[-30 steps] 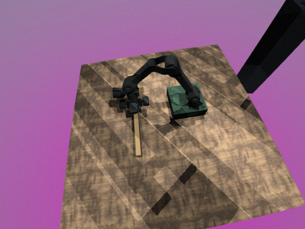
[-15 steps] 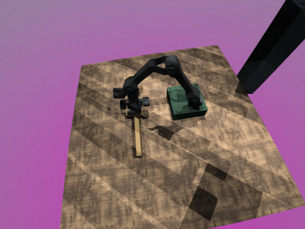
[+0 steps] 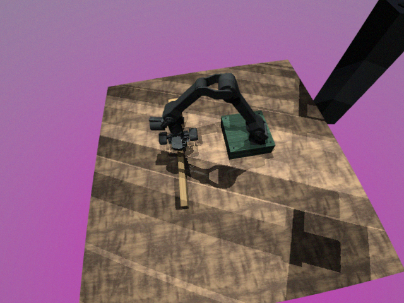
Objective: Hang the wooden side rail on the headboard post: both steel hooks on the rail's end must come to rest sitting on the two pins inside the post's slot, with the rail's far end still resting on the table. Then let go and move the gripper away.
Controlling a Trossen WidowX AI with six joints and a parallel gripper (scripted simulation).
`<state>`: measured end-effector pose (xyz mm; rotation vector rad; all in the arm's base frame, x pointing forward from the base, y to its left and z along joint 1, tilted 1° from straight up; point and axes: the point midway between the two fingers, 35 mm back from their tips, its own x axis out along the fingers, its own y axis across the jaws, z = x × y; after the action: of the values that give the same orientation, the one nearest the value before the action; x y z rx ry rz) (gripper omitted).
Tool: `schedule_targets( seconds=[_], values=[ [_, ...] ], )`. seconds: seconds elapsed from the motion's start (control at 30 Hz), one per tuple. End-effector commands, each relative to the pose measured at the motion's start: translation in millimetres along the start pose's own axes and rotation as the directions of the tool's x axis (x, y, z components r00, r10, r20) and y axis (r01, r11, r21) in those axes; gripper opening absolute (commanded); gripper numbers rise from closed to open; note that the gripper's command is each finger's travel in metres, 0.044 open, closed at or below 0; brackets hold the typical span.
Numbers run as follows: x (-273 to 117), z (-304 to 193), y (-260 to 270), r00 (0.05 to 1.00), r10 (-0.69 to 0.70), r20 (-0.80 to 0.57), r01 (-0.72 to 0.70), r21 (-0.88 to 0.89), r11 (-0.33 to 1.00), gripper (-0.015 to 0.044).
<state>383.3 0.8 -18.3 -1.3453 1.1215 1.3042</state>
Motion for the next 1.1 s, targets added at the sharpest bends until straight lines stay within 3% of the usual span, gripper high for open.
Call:
schedule_targets(
  seconds=[0.0, 1.07],
  values=[
    [-1.2, 0.2, 0.8, 1.0, 0.004, 0.0, -0.004, -0.01, 1.0, 0.0],
    [-6.6, 0.2, 0.7, 1.0, 0.004, 0.0, -0.004, -0.01, 1.0, 0.0]
  ],
)
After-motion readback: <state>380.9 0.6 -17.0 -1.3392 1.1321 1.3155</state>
